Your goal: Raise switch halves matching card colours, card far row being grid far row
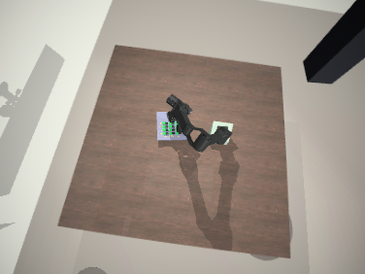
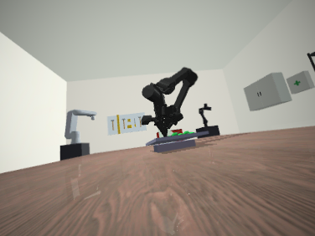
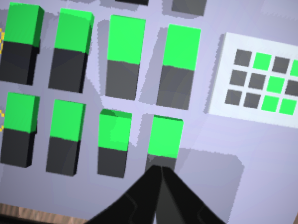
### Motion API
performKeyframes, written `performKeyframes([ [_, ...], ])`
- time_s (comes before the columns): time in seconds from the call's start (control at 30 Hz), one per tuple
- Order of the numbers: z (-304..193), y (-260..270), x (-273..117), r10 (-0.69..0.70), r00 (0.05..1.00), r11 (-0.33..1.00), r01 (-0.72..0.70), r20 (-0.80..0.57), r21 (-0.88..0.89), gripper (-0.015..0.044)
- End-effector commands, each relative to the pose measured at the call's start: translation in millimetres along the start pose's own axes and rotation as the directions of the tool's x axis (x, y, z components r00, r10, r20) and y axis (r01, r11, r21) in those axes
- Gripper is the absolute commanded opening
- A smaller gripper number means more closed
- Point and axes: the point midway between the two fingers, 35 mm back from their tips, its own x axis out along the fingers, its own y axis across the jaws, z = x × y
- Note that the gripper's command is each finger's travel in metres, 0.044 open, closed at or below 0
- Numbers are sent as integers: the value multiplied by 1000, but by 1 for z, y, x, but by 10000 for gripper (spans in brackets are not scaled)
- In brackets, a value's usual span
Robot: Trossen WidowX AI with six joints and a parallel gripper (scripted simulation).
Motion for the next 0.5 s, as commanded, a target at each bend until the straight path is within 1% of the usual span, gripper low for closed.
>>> performKeyframes([
  [0.0, 0, 0, 1, 4, 1000, 1000, -4, 3, 3, 0],
  [0.33, 1, 0, -1, 0, 1000, 1000, 0, 0, -1, 0],
  [0.37, 1, -1, -9, -2, 1000, 1000, 2, -3, 0, 0],
  [0.47, 3, -2, -52, -1, 1000, 1000, 1, -21, 3, 0],
])
